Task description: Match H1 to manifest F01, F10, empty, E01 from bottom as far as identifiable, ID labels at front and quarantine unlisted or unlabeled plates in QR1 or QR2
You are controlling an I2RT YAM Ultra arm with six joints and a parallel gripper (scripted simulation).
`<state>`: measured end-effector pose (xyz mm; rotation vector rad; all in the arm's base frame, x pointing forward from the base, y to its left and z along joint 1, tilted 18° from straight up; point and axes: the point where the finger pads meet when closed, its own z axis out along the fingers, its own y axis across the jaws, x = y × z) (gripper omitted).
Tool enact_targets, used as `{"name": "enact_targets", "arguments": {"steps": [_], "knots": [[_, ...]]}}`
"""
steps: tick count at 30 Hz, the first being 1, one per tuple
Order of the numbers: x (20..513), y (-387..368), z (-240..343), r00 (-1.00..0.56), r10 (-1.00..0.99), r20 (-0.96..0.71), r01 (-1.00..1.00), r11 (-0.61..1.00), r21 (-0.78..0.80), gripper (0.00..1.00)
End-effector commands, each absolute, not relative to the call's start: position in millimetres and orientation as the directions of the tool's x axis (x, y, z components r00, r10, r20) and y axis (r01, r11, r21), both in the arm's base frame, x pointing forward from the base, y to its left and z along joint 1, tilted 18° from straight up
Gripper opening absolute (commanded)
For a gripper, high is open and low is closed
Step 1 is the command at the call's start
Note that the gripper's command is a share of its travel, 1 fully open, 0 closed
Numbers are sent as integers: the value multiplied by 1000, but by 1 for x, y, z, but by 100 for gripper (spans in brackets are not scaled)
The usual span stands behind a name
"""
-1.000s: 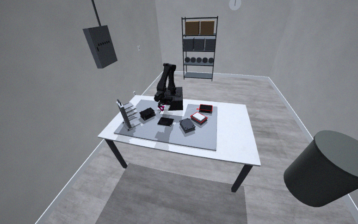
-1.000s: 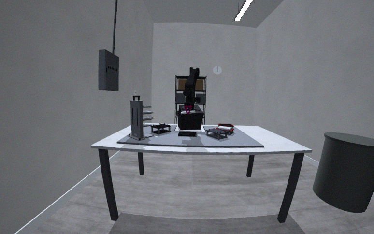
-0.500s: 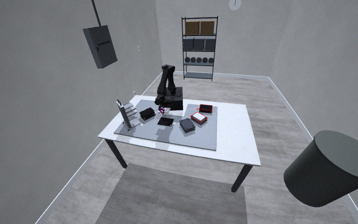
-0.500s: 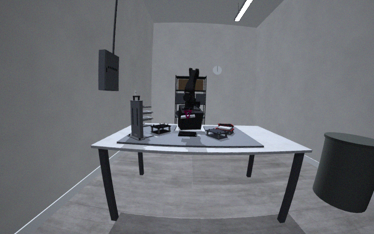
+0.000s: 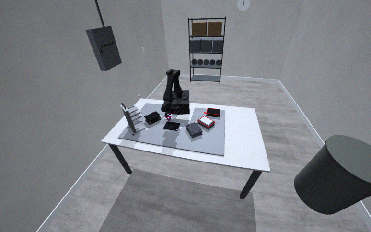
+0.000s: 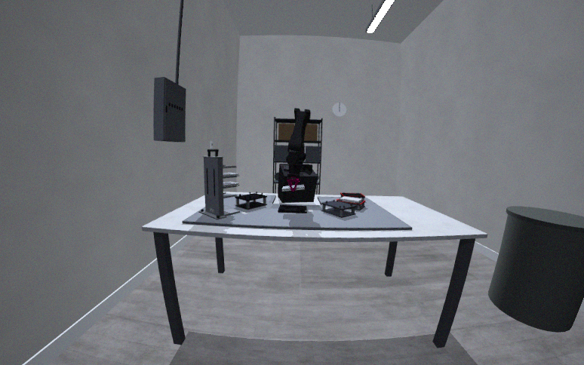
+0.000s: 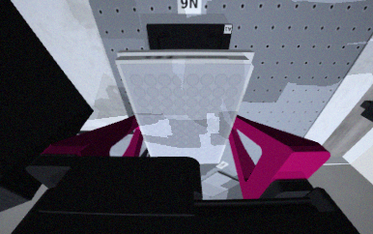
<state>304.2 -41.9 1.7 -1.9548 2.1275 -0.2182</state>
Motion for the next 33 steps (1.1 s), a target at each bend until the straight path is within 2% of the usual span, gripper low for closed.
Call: {"name": "enact_targets", "arguments": {"steps": [1, 15, 33], "knots": [[313, -44, 3, -74, -995, -74, -948, 93, -304, 86], [323, -42, -29, -74, -995, -74, -948, 93, -304, 86], [321, -41, -29, -74, -995, -74, -948, 93, -304, 86]]}}
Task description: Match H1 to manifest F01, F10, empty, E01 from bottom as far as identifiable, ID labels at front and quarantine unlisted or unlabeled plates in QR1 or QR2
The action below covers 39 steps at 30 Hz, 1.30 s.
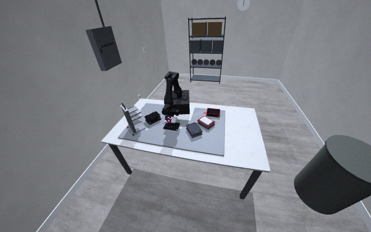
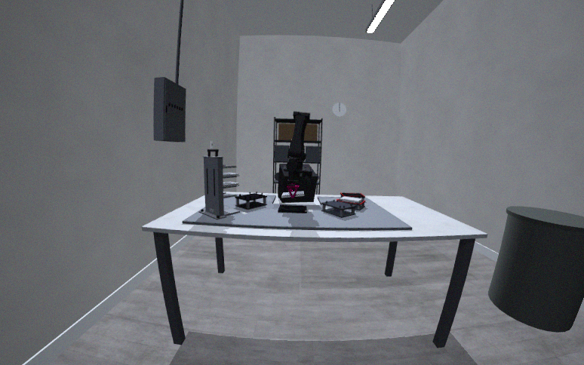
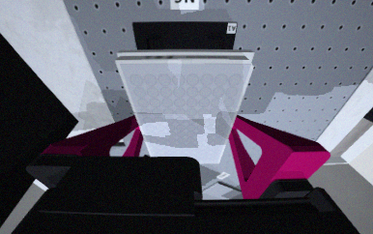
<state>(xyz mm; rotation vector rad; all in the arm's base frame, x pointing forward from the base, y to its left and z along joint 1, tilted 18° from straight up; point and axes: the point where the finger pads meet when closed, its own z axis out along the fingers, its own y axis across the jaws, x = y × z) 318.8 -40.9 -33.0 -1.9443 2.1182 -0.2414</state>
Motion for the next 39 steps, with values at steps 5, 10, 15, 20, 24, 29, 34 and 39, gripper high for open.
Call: {"name": "enact_targets", "arguments": {"steps": [5, 10, 15, 20, 24, 29, 34, 39], "knots": [[321, -41, -29, -74, -995, -74, -948, 93, -304, 86], [321, -41, -29, -74, -995, -74, -948, 93, -304, 86], [321, -41, -32, -74, -995, -74, -948, 93, -304, 86], [321, -41, -34, -74, -995, -74, -948, 93, -304, 86], [322, -41, -37, -74, -994, -74, -948, 93, -304, 86], [323, -40, -40, -74, -994, -74, -948, 93, -304, 86], [323, -40, -43, -74, -994, -74, -948, 93, -304, 86], [324, -40, -45, -74, -994, -74, -948, 93, -304, 86]]}}
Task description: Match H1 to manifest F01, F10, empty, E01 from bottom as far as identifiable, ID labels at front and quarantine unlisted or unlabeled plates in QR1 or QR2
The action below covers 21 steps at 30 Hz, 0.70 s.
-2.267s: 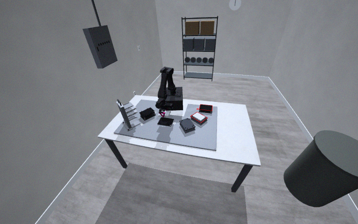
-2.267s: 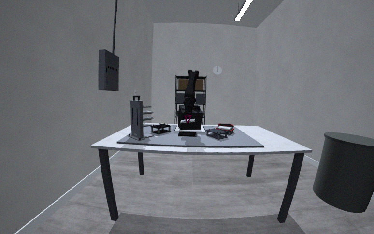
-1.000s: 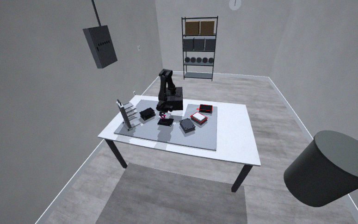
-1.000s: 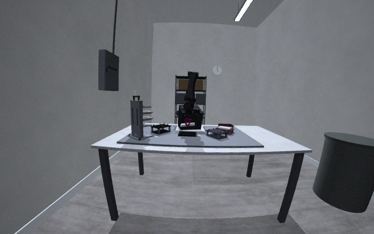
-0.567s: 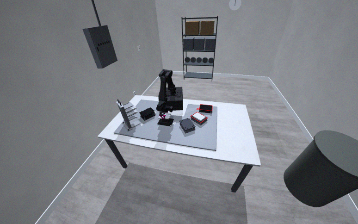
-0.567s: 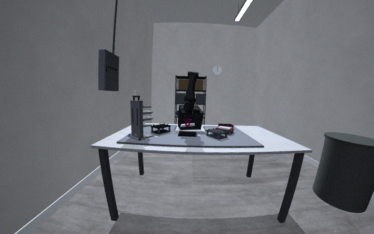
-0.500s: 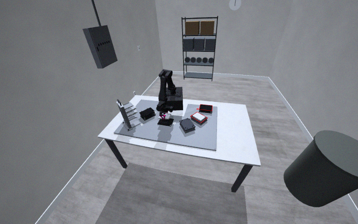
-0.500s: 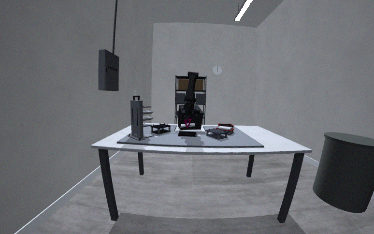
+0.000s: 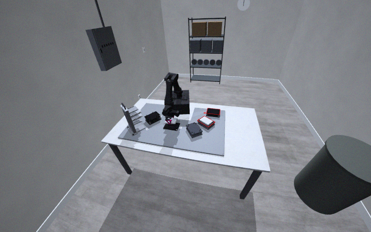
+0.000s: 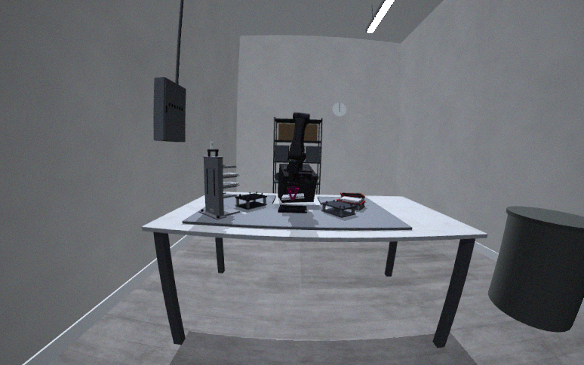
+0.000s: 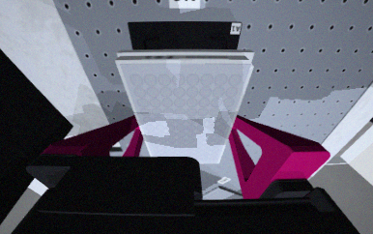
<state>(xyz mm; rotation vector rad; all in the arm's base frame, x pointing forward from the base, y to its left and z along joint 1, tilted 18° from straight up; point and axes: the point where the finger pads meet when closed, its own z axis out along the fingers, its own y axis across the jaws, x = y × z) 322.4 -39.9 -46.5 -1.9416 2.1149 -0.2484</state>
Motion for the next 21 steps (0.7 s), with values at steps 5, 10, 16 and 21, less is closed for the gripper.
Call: {"name": "enact_targets", "arguments": {"steps": [5, 10, 16, 21], "knots": [[325, -40, -48, -74, -994, -74, -948, 93, -304, 86], [326, -40, -52, -74, -994, -74, -948, 93, -304, 86], [326, -40, -54, -74, -994, -75, -948, 93, -304, 86], [327, -39, -57, -74, -994, -75, -948, 93, -304, 86]]}}
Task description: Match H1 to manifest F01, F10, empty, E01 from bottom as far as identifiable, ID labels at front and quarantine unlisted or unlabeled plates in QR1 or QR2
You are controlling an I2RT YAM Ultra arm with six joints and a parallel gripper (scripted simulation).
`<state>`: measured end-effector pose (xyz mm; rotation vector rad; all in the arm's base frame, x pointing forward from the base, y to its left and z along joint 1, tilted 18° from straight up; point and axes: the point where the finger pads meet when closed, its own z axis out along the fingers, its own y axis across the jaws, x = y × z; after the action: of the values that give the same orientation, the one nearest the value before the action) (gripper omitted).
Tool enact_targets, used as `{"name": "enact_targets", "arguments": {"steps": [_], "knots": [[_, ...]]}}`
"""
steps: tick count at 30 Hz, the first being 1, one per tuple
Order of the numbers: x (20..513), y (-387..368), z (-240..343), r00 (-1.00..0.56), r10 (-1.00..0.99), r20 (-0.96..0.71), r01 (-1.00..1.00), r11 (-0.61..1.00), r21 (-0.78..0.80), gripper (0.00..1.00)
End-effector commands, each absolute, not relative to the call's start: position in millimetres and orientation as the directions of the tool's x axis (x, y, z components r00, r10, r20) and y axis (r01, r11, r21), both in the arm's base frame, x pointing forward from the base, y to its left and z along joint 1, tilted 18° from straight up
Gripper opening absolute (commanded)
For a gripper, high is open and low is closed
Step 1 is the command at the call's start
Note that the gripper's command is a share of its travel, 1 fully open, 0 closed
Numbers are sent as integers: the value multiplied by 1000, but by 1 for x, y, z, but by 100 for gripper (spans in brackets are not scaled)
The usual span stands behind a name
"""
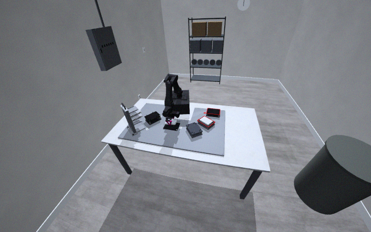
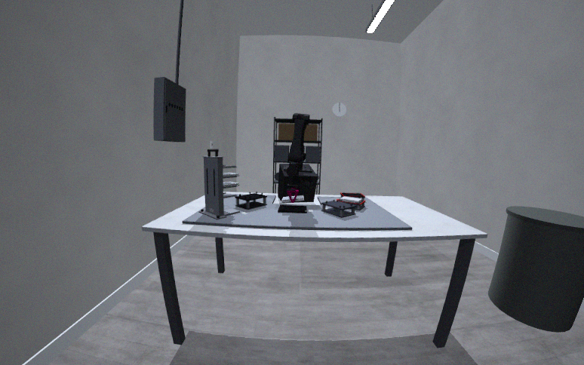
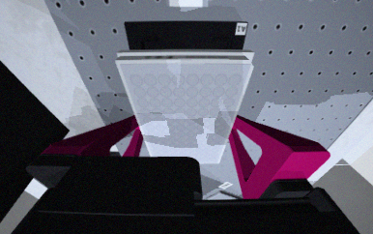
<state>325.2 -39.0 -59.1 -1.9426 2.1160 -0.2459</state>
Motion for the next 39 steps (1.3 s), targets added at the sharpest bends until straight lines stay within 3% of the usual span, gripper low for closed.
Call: {"name": "enact_targets", "arguments": {"steps": [1, 39], "knots": [[327, -39, -58, -74, -994, -75, -948, 93, -304, 86], [335, -38, -79, -74, -994, -75, -948, 93, -304, 86]]}}
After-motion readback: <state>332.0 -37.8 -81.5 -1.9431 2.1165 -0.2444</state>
